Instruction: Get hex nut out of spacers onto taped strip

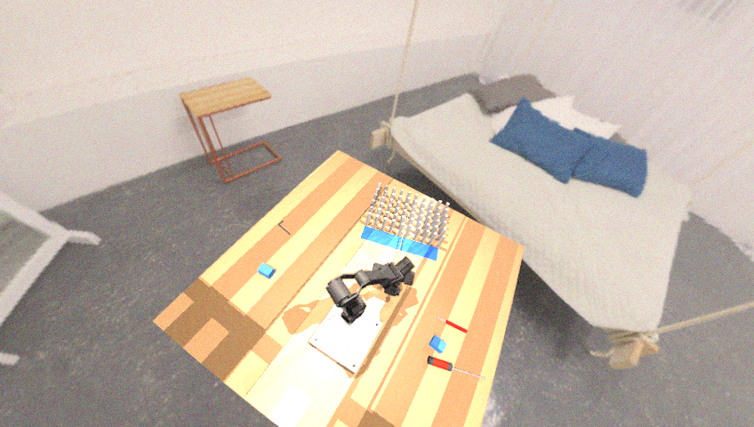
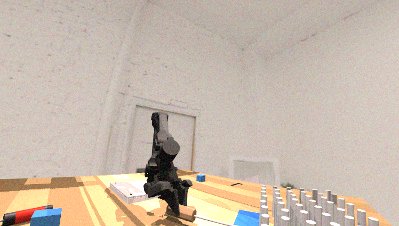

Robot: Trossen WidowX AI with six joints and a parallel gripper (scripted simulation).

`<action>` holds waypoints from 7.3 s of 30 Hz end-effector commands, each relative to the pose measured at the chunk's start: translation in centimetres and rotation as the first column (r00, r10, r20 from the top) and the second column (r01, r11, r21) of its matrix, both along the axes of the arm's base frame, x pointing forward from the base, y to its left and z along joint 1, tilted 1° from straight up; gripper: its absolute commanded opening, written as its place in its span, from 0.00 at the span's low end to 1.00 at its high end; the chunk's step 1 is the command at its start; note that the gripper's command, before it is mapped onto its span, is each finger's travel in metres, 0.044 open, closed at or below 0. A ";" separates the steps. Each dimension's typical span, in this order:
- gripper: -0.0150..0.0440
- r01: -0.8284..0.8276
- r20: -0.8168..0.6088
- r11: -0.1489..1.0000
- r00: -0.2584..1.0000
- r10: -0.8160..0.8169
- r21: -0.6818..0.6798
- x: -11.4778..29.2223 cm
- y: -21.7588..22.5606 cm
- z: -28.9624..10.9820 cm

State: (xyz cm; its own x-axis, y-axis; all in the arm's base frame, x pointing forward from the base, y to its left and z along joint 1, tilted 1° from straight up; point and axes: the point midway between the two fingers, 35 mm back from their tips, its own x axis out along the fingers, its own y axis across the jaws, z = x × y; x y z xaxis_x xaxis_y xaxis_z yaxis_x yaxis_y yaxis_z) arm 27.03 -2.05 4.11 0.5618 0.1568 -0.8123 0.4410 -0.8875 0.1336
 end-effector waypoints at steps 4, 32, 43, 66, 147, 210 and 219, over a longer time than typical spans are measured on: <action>0.25 0.005 0.001 1.000 1.000 -0.005 0.000 0.5 0.1 0.0; 0.25 0.004 0.002 1.000 1.000 -0.004 0.001 2.3 1.0 0.2; 0.25 0.004 0.003 1.000 1.000 -0.004 0.002 3.0 1.3 0.3; 0.25 0.004 0.005 1.000 1.000 -0.004 0.003 4.5 2.1 0.4; 0.25 0.004 0.010 1.000 1.000 -0.004 0.008 9.8 4.8 0.8; 0.25 0.004 0.014 1.000 1.000 -0.004 0.011 12.6 6.3 0.0; 0.25 0.004 0.014 1.000 1.000 -0.004 0.011 12.5 6.3 -0.9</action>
State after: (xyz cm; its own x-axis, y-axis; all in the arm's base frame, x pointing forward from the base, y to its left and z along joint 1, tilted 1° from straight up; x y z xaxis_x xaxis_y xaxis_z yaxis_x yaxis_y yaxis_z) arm 39.64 4.29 3.61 0.5739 0.1670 -0.8017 0.4406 -0.8882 0.1304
